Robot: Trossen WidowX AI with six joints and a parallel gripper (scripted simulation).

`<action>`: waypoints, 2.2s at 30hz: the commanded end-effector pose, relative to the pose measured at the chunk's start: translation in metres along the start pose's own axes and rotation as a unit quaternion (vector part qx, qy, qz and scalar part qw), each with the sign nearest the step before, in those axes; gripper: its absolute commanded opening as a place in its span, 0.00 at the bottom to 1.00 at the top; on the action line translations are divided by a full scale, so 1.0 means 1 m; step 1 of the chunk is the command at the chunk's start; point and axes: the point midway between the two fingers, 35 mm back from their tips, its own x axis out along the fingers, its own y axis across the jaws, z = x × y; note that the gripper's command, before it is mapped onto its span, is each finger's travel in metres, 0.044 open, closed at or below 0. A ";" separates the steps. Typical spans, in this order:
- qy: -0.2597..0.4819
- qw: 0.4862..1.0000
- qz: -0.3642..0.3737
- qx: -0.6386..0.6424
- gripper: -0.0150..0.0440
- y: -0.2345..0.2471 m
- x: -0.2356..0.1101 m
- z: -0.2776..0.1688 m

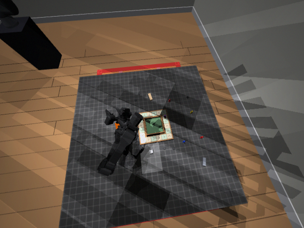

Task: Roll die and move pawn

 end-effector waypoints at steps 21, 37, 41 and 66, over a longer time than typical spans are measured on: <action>-0.023 0.770 -0.561 0.304 0.72 -0.180 -0.211 -0.061; 0.061 0.562 -0.694 0.446 0.72 -0.174 -0.309 -0.152; 0.061 0.562 -0.694 0.446 0.72 -0.173 -0.310 -0.152; 0.060 0.561 -0.695 0.446 0.72 -0.203 -0.310 -0.181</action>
